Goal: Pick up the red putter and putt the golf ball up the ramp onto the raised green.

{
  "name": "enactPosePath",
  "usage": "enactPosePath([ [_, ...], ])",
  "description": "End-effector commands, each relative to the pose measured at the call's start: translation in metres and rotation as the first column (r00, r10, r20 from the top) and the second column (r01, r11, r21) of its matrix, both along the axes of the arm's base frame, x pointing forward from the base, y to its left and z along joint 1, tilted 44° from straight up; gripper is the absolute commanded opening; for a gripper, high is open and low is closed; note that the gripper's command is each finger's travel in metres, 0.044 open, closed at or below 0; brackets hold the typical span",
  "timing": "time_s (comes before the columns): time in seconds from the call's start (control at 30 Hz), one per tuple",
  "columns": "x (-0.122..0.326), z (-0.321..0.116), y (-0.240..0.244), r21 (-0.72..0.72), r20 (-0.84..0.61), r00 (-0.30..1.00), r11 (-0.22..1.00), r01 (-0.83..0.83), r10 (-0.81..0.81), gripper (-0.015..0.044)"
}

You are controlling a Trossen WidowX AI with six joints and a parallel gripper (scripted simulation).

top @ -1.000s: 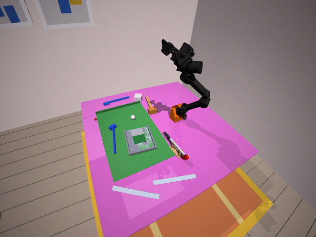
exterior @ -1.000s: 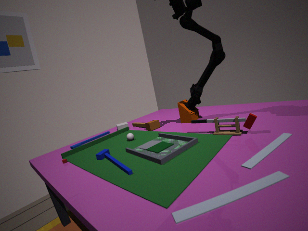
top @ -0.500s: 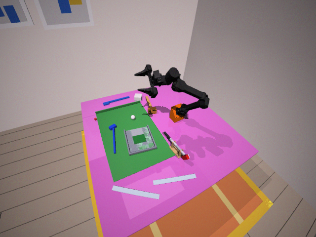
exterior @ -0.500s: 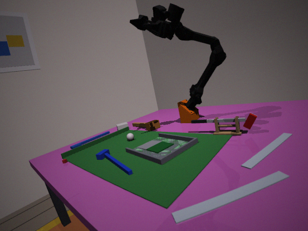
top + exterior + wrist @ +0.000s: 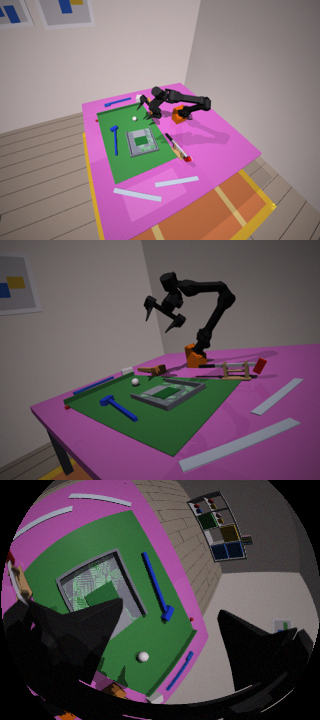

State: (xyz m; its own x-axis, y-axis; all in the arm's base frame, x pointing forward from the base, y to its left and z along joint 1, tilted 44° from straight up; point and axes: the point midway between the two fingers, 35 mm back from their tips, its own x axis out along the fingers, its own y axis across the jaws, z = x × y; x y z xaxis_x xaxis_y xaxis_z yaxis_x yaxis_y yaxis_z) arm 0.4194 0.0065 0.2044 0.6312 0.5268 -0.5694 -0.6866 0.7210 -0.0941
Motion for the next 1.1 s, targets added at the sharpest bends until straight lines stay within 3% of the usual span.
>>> enactPosePath([
  [0.0, -0.048, -0.041, 0.047, -0.049, -0.073, 0.944, 0.944, -0.327, 0.323, 0.044],
  [0.27, -0.133, -0.068, 0.108, 0.009, -0.081, 0.69, 0.693, -0.721, 0.719, 0.044],
  [0.47, -0.195, -0.065, 0.143, 0.088, 0.007, 0.449, 0.447, -0.89, 0.894, 0.044],
  [1.07, -0.208, -0.083, 0.158, 0.092, 0.013, 0.439, 0.436, -0.895, 0.898, 0.044],
])
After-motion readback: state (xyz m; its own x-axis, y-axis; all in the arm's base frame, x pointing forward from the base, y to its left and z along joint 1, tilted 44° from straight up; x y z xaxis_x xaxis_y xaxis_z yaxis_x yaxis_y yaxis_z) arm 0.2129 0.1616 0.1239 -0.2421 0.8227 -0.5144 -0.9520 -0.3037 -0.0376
